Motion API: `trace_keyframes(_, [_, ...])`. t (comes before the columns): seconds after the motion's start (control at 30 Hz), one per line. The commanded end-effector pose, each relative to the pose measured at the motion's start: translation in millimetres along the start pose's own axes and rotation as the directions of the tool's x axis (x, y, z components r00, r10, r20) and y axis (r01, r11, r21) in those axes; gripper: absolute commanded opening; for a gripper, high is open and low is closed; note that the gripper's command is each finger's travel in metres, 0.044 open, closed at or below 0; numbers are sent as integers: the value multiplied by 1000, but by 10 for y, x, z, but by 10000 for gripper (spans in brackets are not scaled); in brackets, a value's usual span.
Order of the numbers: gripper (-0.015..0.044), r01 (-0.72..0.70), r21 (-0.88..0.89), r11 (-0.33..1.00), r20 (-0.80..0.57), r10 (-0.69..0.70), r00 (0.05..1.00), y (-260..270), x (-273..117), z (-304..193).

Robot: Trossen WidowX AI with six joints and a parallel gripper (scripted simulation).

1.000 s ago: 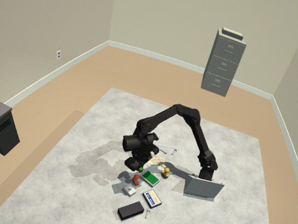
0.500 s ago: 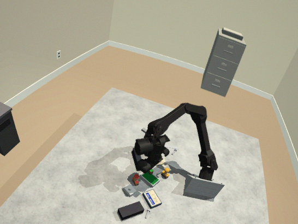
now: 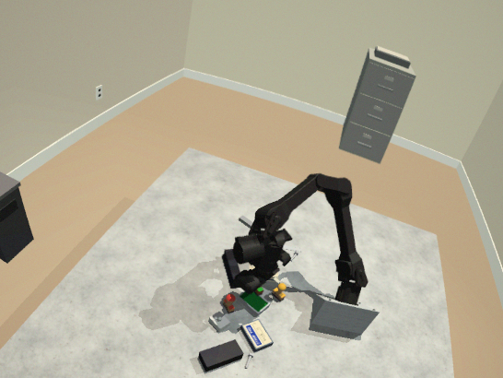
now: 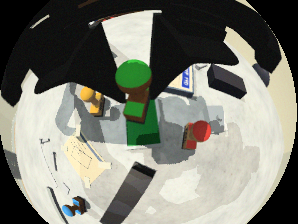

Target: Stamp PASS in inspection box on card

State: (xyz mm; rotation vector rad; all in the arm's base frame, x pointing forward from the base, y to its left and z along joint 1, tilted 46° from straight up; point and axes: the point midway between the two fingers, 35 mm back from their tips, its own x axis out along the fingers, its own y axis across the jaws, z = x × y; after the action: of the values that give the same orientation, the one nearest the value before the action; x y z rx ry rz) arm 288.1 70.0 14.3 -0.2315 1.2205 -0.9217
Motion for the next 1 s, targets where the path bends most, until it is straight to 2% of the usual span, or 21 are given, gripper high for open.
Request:
trace_keyframes(0.0, [0,3,-2,1000,-4,-3,1000,-13,44,-15])
trace_keyframes(0.97, [0,7,-2,1000,-2,-7,1000,-9,238,-11])
